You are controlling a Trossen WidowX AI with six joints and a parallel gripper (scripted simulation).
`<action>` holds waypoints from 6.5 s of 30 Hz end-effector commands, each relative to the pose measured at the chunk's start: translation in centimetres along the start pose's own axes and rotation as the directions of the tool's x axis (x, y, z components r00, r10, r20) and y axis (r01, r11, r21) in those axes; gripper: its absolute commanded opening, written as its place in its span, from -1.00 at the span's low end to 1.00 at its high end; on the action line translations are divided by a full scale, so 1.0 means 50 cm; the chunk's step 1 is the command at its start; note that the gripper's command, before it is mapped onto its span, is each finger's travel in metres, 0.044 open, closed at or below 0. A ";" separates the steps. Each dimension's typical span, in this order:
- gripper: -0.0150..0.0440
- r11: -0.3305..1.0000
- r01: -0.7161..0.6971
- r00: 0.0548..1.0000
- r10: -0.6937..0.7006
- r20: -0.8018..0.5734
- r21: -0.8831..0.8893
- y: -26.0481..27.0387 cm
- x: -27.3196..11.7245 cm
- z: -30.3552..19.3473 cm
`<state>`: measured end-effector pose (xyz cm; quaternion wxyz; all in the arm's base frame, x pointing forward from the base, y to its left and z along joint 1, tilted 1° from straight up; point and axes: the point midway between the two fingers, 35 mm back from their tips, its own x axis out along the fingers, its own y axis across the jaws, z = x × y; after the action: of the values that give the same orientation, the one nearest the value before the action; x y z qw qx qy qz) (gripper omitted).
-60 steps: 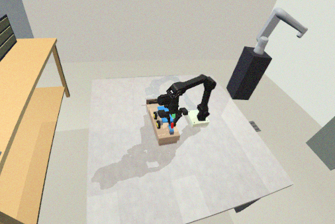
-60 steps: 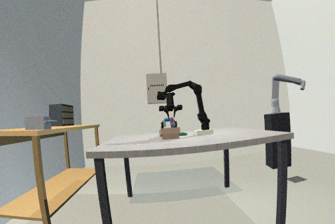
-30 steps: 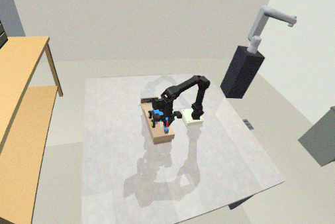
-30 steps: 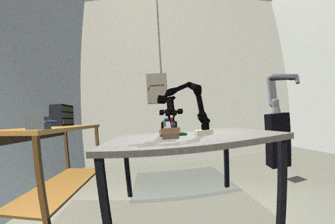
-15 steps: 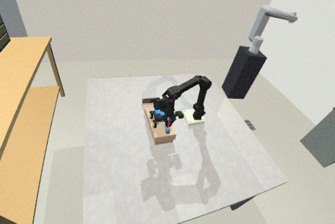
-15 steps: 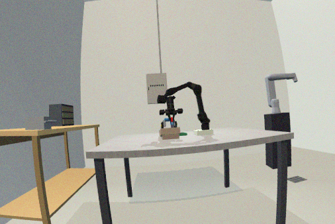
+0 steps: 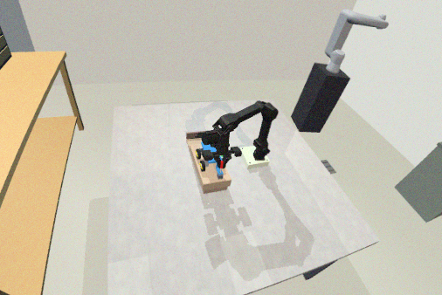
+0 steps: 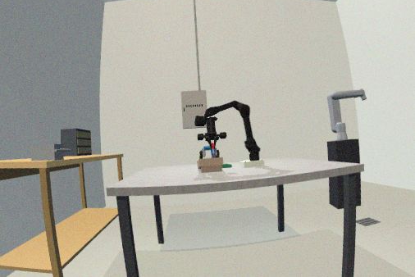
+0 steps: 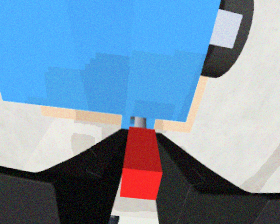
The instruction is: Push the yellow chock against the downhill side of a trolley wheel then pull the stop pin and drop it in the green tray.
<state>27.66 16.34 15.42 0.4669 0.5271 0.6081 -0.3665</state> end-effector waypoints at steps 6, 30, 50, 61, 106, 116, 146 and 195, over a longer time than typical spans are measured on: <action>-0.49 1.000 -0.002 1.000 0.002 -0.005 -0.004 0.000 -0.017 -0.003; -0.49 1.000 -0.002 1.000 0.002 -0.005 -0.004 0.002 -0.054 -0.012; -0.49 1.000 -0.002 1.000 0.002 -0.008 -0.004 0.001 -0.050 -0.074; -0.49 1.000 0.001 1.000 -0.001 -0.009 -0.003 -0.067 -0.046 -0.073; -0.49 1.000 0.005 1.000 -0.005 0.002 -0.002 -0.158 -0.067 0.116; -0.49 1.000 0.006 1.000 -0.005 0.006 -0.002 -0.157 -0.077 0.187; -0.49 1.000 0.007 1.000 -0.007 0.018 -0.002 -0.164 -0.110 0.415; -0.49 0.380 -0.236 0.966 -0.005 0.257 0.894 -0.168 -0.111 0.431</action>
<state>23.37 -7.08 14.00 0.2088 0.6875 0.2462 -0.6505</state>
